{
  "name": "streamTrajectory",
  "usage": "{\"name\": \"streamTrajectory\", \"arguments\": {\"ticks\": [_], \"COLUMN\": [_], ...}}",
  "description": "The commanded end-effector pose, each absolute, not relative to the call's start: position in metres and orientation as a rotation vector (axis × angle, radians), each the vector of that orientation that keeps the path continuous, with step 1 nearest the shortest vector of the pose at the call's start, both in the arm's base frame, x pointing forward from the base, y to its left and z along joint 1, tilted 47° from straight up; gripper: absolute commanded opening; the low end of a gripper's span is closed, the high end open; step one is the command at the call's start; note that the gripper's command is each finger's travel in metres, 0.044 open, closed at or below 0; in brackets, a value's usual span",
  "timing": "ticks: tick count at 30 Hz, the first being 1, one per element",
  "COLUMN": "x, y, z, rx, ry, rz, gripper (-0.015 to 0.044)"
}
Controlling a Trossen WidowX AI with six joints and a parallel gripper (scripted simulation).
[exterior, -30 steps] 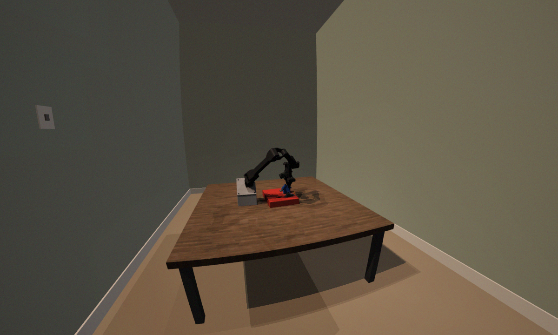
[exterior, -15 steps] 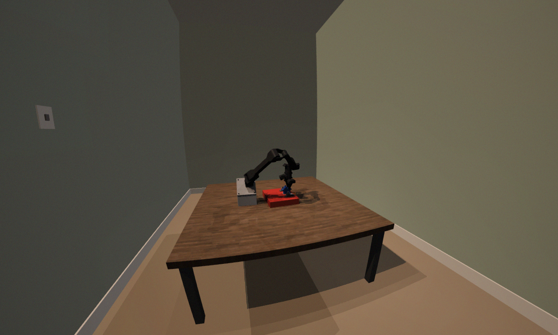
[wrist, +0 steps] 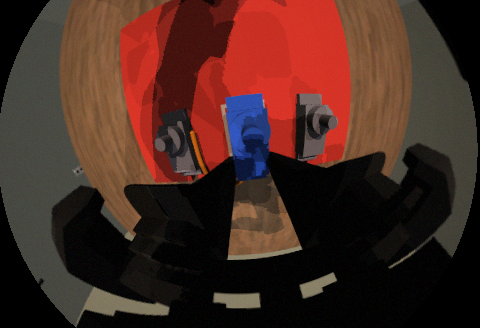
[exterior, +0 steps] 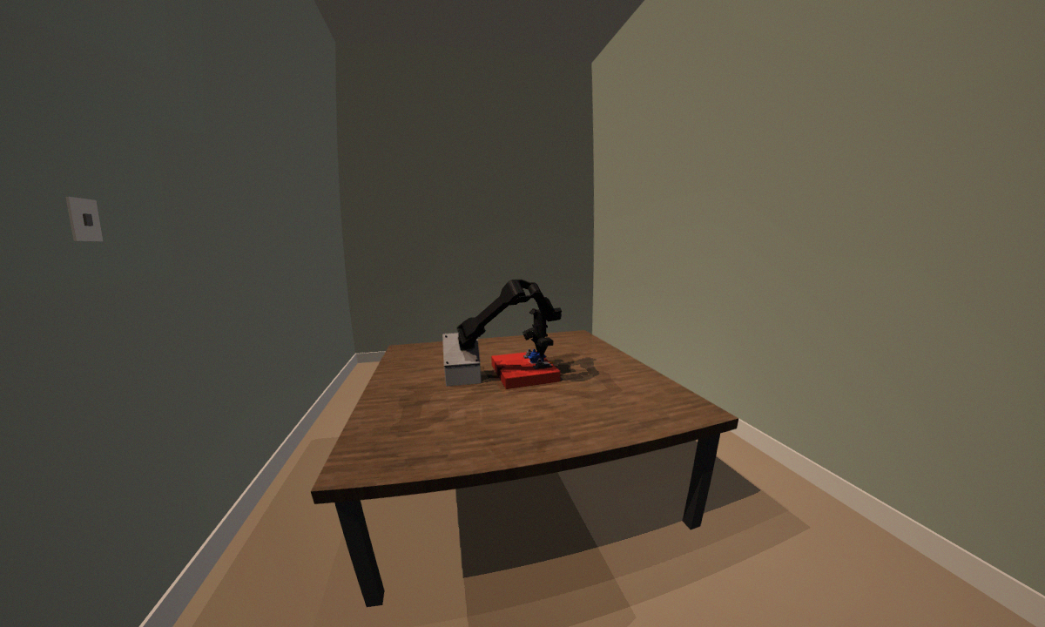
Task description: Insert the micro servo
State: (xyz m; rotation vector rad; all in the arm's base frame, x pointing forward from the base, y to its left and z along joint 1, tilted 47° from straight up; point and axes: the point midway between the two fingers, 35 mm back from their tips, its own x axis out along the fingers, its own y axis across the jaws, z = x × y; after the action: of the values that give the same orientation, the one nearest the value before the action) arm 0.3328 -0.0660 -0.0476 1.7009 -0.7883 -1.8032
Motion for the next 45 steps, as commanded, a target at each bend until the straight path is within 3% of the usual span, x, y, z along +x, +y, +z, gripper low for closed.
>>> {"name": "streamTrajectory", "arguments": {"ticks": [1,22,29,39,45], "x": [0.332,0.331,0.331,0.331,0.29], "y": [-0.069,-0.082,-0.081,-0.054,-0.026], "z": [-0.05,-0.062,-0.061,-0.038,-0.018], "rx": [1.694,1.694,1.694,1.695,1.699], "ry": [-0.786,-0.786,-0.786,-0.785,-0.767], "rz": [-1.803,-1.802,-1.802,-1.803,-1.805], "gripper": [0.0,0.0,0.0184,0.0187,0.0345]}}
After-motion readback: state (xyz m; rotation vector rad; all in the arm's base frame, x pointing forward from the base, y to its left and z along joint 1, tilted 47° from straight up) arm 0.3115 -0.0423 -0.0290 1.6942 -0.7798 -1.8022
